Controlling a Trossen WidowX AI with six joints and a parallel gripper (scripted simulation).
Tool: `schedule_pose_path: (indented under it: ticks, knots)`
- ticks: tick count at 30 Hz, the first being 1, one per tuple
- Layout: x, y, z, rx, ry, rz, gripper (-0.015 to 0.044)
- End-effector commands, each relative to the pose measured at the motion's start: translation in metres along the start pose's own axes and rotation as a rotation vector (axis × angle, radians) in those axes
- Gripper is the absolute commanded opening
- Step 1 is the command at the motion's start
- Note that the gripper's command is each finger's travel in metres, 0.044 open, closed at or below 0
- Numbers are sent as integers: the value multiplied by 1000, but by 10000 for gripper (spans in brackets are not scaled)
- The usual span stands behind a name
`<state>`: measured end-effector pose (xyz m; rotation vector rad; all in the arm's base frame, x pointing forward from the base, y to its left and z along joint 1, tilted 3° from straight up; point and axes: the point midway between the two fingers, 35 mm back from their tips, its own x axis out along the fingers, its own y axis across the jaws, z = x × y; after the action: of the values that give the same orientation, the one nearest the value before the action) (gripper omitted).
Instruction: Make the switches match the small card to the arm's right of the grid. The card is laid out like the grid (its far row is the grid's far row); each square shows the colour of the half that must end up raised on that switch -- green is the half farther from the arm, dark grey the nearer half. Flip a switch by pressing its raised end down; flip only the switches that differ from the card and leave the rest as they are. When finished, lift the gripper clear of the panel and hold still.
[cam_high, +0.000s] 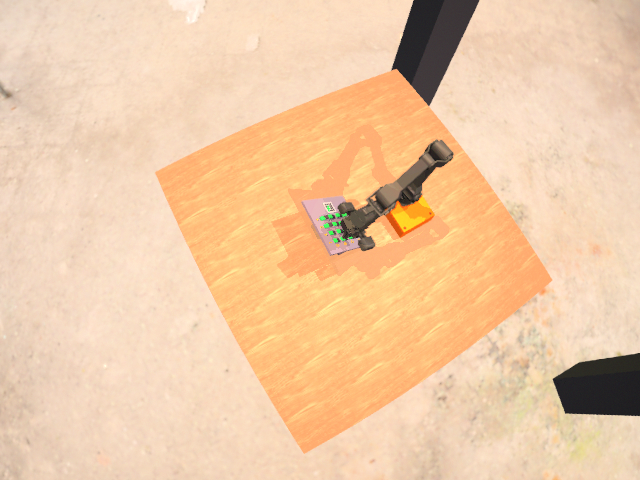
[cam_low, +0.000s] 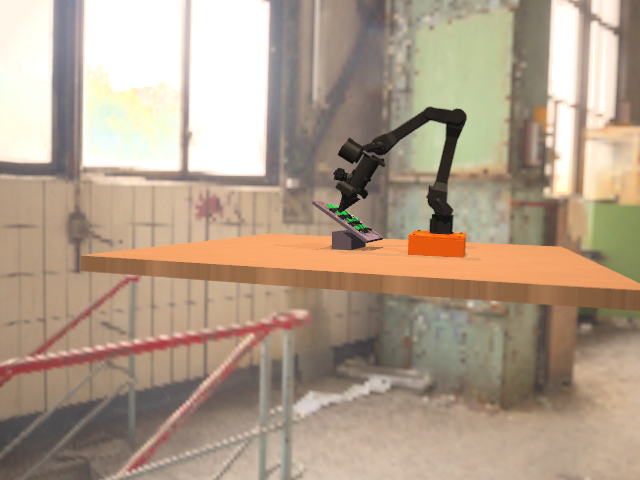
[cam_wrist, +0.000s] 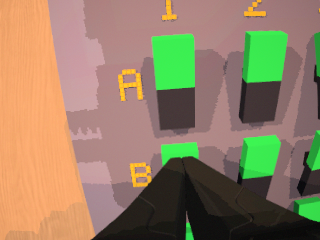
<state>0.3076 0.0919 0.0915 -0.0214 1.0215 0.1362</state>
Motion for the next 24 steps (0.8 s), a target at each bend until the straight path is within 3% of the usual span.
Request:
schedule_pose_path:
  ticks: [1,24]
  knots:
    - [1,0,0,-1,-1,2,0]
    - [4,0,0,-1,-1,2,0]
